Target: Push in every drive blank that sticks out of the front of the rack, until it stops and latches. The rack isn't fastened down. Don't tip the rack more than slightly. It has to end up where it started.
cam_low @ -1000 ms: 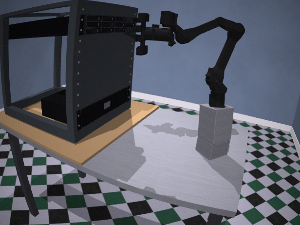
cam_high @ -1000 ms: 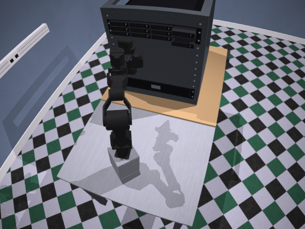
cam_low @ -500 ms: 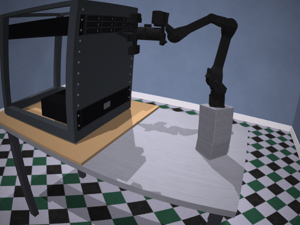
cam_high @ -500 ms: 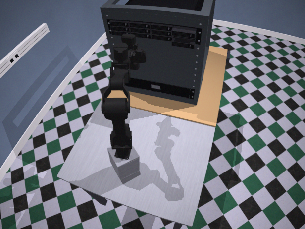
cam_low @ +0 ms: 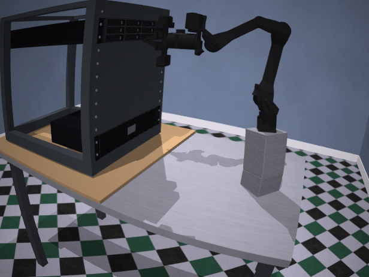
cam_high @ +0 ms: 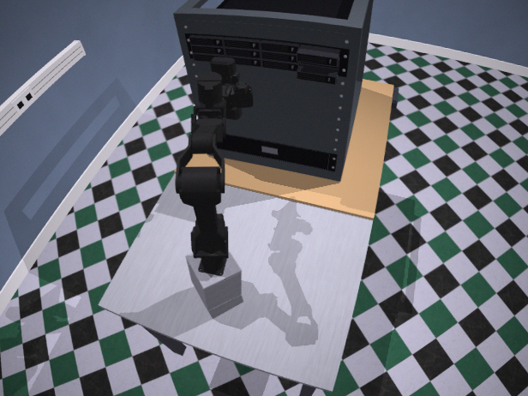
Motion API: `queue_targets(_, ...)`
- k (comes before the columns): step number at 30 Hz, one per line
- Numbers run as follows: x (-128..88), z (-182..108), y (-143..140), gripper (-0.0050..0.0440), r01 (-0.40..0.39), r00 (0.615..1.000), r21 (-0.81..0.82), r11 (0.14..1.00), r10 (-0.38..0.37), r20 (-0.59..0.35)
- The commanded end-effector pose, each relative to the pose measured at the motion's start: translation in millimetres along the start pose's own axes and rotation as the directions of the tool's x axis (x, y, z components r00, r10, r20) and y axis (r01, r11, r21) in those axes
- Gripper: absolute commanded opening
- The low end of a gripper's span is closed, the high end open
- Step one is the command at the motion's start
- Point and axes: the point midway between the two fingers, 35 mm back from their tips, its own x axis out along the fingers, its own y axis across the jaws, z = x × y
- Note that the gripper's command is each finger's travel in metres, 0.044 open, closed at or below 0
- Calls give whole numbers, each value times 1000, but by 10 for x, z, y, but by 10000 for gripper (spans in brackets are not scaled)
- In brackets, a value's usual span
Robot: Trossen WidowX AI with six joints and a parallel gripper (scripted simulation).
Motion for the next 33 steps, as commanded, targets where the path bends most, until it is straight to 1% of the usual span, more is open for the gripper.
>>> queue_targets(1, -12, 30, 110, -50, -24, 1000, 10, 1000, 24, 2)
queue_targets(8, -28, 141, 177, -50, -24, 1000, 13, 1000, 24, 1)
queue_targets(22, -130, 854, 607, -50, -24, 1000, 13, 1000, 24, 1)
queue_targets(24, -130, 854, 607, -50, -24, 1000, 13, 1000, 24, 1)
queue_targets(29, -157, 1040, 719, -50, -24, 1000, 13, 1000, 24, 1)
queue_targets(33, -168, 1116, 765, -50, -24, 1000, 13, 1000, 24, 1)
